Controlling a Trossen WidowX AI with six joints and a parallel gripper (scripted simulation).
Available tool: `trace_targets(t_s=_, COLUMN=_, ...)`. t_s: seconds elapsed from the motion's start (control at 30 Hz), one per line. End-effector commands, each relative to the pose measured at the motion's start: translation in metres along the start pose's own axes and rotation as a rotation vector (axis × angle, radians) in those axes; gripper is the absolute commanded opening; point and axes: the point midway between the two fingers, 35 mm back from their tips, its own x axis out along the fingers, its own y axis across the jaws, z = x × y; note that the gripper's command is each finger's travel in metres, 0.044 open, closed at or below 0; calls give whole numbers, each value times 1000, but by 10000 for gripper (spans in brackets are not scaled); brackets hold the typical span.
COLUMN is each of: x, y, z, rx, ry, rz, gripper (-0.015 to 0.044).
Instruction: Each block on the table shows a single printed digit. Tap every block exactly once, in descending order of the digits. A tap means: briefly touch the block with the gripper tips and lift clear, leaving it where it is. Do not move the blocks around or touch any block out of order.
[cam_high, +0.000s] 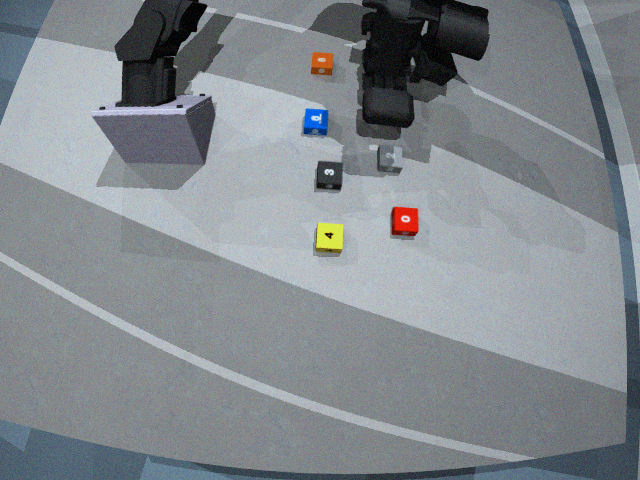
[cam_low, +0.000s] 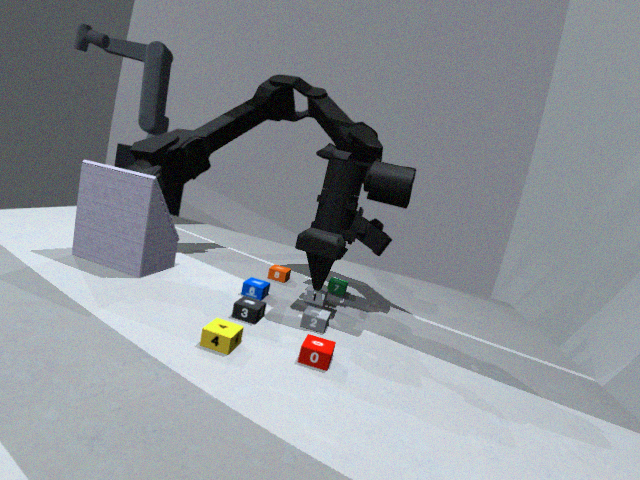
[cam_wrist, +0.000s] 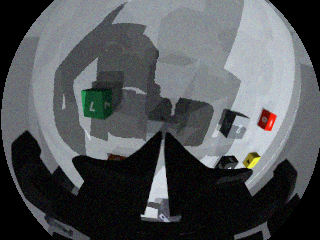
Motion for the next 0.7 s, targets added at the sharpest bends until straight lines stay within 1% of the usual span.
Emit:
trace_targets(t_s=0.0, x=-22, y=0, z=1, rx=-1, ry=-5, rz=0, gripper=20)
trace_targets(t_s=0.17, x=-27, y=0, z=1, rx=-1, ry=-5, rz=0, gripper=20)
trace_targets(t_s=0.2, x=-35, y=-1, z=2, rx=0, ry=-5, rz=-2, gripper=20)
trace_targets(t_s=0.3, x=-81, y=-2, z=3, rx=0, ry=-4, rz=-6, gripper=20)
trace_targets(t_s=0.37, x=-103, y=-1, z=1, rx=0, ry=-3, rz=-4, gripper=20)
trace_targets(t_s=0.57, x=-106, y=-3, z=1, rx=0, ry=-4, rz=-4, gripper=20)
trace_targets(t_s=0.67, x=-109, y=-35, z=15, rx=1, ry=-5, rz=-10, gripper=20)
